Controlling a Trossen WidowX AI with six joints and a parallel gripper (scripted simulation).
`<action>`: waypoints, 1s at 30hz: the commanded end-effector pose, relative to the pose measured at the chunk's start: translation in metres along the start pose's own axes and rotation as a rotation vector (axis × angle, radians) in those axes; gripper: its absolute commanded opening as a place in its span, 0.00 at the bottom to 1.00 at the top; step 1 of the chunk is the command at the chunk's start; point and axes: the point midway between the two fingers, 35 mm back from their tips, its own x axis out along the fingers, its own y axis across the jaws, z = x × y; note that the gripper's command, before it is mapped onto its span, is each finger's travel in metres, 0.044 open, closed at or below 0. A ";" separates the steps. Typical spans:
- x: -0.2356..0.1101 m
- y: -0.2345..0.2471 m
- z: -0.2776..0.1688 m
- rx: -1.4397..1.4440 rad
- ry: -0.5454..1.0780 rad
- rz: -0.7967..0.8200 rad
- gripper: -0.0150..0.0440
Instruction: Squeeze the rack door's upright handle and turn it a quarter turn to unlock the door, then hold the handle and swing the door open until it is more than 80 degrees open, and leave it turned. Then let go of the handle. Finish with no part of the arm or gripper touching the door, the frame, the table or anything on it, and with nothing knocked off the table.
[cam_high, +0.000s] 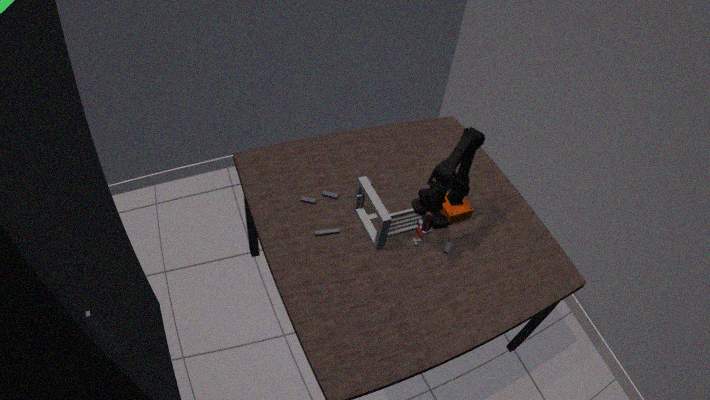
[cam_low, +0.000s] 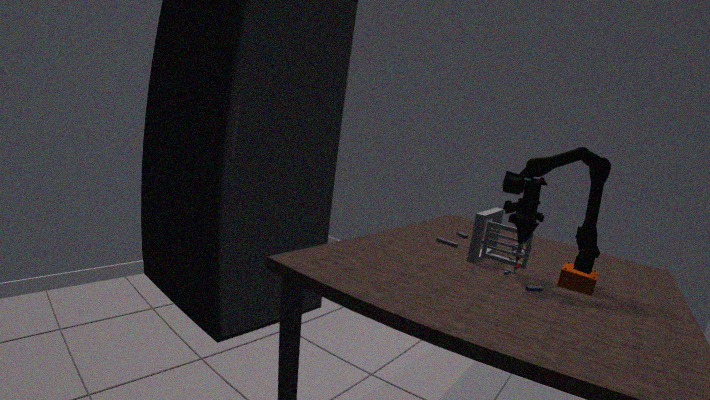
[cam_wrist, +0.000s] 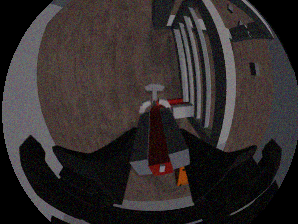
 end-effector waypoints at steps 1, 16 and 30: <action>0.000 0.000 0.001 0.007 -0.003 -0.001 0.75; -0.018 0.001 0.002 0.007 -0.003 -0.001 0.75; -0.036 0.001 0.002 0.007 -0.003 -0.001 0.75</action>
